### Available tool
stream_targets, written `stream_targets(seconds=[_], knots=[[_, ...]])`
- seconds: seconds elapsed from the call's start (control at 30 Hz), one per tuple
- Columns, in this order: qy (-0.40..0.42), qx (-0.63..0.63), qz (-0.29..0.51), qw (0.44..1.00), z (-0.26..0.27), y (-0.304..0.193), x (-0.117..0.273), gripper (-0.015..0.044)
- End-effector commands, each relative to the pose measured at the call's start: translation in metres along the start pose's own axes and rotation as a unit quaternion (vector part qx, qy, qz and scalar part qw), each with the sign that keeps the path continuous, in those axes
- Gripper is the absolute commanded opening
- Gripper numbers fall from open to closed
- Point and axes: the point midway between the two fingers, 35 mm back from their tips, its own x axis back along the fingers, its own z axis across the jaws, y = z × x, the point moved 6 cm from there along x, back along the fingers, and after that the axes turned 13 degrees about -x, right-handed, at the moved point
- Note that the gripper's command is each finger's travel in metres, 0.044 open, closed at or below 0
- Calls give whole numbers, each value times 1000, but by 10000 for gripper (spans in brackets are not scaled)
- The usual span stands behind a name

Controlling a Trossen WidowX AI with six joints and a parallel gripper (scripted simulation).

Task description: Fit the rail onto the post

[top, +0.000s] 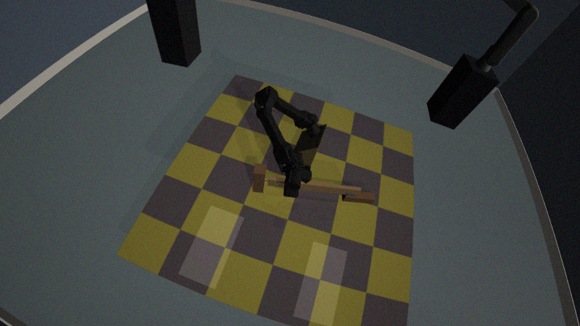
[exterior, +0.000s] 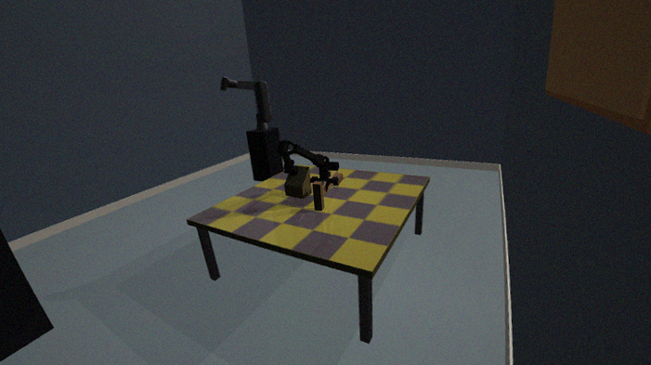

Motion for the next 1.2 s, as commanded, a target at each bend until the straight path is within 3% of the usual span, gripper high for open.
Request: stream_targets(seconds=[0.0, 1.17], knots=[[-4, -1, 0, 1000, -2, -3, 2, 0], [-4, -1, 0, 1000, -4, -14, 2, 0]])
